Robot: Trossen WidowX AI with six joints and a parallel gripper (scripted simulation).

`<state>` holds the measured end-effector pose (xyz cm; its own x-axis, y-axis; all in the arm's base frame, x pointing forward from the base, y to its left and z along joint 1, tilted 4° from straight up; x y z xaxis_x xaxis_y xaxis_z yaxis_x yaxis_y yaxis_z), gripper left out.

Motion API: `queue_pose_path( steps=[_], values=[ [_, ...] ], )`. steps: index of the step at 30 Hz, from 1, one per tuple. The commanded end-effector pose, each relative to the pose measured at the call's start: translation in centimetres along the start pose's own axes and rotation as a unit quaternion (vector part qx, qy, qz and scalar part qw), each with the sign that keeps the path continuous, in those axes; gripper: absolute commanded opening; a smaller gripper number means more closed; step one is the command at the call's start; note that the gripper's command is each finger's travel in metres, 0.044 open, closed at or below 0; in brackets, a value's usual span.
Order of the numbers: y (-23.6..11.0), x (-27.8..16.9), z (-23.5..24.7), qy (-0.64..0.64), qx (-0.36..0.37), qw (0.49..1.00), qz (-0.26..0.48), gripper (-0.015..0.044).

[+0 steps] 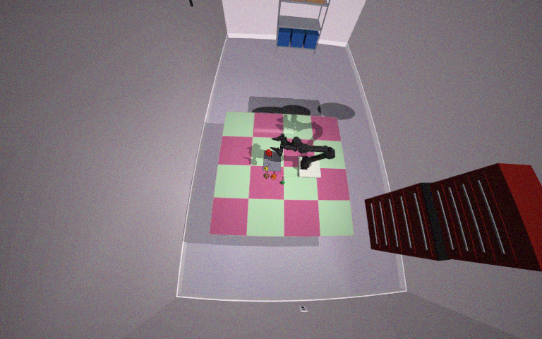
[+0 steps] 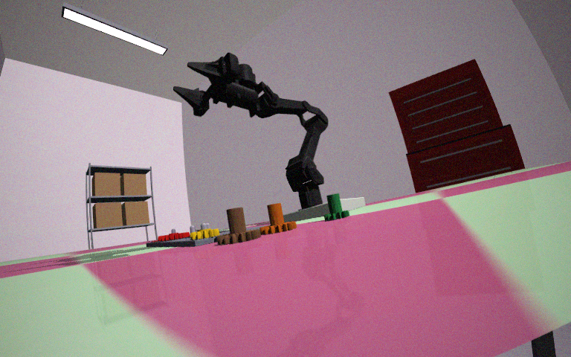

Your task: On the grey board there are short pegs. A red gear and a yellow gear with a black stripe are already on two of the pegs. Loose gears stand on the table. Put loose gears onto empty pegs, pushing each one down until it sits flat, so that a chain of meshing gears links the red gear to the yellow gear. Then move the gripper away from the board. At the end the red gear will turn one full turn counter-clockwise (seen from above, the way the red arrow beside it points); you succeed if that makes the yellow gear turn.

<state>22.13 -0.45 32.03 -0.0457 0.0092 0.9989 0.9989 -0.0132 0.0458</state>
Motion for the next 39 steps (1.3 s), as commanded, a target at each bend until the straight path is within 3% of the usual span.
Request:
queue_pose_path(
  steps=[1, 6, 11, 16, 22, 24, 39],
  values=[
    [0.2, -0.1, 0.1, -0.001, 0.002, 1.000, 0.006, 0.0426],
    [3.6, -2.7, 2.6, -0.028, 0.051, 0.985, 0.164, 0.0440],
    [6.3, -6.4, 6.4, -0.081, 0.114, 0.928, 0.344, 0.0440],
    [7.4, -10.4, 10.7, -0.154, 0.177, 0.828, 0.509, 0.0440],
    [6.6, -14.7, 15.4, -0.251, 0.237, 0.662, 0.666, 0.0440],
    [6.4, -15.2, 15.9, -0.262, 0.242, 0.641, 0.680, 0.0440],
    [6.0, -17.0, 15.4, -0.262, 0.242, 0.641, 0.680, 0.0440]
  ],
)
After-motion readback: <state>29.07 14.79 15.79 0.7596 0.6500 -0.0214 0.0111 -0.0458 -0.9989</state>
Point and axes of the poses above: the point midway between the two fingers, 35 mm back from their tips, its own y axis out along the fingers, its own z axis across the jaws, x = y × z, the point moved 10 cm from there along -y, back along the fingers, and after that the axes turned 1 degree about -y, right-handed, at the moved point
